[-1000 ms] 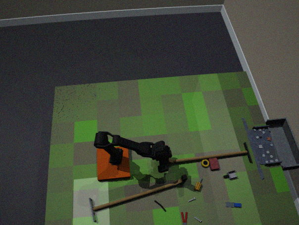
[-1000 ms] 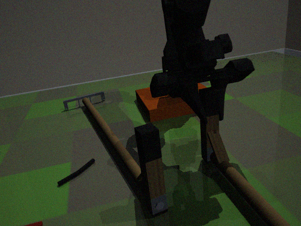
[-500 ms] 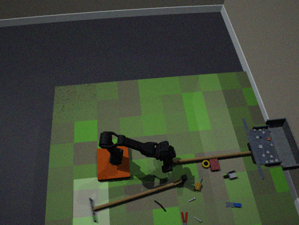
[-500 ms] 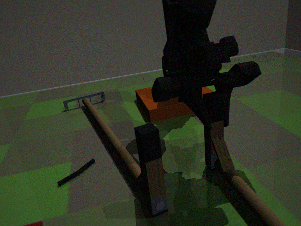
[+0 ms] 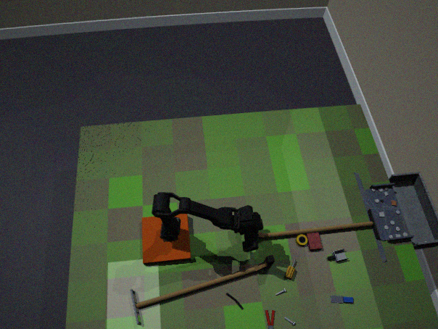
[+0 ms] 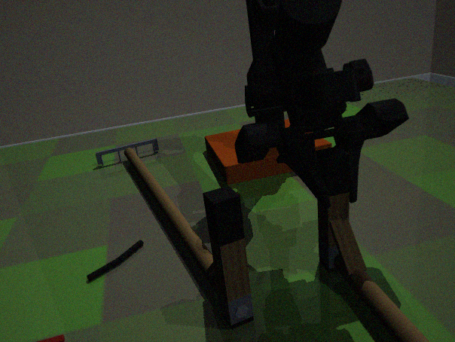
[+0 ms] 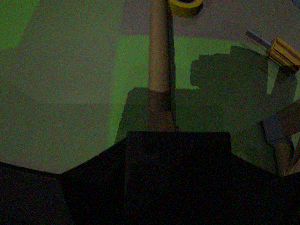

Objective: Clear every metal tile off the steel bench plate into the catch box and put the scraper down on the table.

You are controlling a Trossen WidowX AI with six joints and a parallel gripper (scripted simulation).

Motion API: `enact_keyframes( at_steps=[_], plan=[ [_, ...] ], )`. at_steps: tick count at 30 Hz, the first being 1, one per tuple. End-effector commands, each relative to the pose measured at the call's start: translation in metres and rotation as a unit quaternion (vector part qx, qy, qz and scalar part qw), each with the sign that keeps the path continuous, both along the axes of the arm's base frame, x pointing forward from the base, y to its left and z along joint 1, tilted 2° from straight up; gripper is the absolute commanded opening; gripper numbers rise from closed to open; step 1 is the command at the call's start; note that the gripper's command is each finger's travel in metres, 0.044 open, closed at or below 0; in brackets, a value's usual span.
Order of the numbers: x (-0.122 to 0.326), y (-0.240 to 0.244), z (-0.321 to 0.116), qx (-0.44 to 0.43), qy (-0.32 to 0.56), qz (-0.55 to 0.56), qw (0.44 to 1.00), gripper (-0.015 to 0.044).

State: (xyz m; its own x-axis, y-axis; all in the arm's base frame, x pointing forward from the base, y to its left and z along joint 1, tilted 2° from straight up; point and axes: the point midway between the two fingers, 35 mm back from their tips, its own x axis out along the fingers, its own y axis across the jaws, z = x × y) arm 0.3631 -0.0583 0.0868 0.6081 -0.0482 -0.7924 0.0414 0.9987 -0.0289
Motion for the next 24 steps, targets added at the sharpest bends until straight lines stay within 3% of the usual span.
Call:
enact_keyframes(
  at_steps=[1,24],
  plan=[
    [0.010,0.001,0.005,-0.002,-0.010,-0.003,1.000,0.0000],
    [0.033,0.001,0.005,-0.002,-0.012,-0.003,1.000,0.0000]
  ],
)
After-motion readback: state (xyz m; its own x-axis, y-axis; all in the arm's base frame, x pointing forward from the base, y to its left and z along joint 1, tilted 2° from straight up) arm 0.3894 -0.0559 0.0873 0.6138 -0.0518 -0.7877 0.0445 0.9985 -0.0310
